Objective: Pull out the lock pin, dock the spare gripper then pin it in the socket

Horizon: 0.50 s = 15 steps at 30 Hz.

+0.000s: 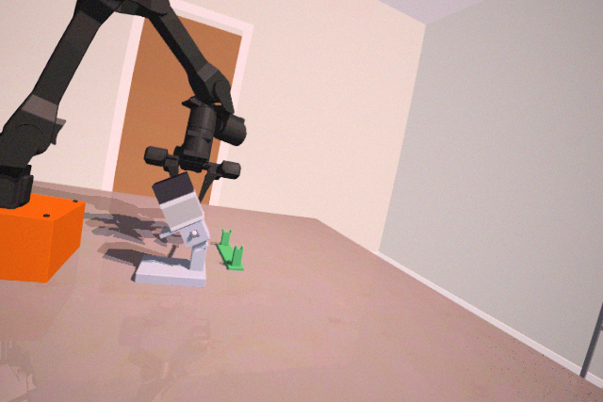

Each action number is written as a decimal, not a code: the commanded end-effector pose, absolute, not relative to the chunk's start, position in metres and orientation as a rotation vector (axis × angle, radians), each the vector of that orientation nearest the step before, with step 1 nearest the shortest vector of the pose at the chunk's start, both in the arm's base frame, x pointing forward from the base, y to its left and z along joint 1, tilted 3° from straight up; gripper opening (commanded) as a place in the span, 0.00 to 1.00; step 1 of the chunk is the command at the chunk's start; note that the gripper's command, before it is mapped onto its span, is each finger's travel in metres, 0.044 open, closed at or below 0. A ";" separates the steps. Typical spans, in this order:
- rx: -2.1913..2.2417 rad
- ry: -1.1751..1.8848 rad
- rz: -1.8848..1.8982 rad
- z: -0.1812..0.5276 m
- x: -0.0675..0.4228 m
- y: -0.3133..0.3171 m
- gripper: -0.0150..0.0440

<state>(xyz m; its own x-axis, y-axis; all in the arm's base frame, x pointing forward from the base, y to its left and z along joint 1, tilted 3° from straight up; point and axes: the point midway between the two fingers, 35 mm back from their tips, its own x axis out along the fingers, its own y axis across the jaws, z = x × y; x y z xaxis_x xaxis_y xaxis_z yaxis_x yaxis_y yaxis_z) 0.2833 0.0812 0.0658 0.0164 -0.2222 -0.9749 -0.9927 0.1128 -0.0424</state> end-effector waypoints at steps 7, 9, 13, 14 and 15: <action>-1.297 1.406 0.991 0.085 0.282 0.095 0.59; -1.298 1.408 0.993 0.089 0.282 0.097 0.59; -1.300 1.411 0.994 0.082 0.281 0.092 0.77; -1.300 1.411 0.994 0.082 0.281 0.092 0.82; -1.300 1.411 0.994 0.082 0.281 0.092 0.86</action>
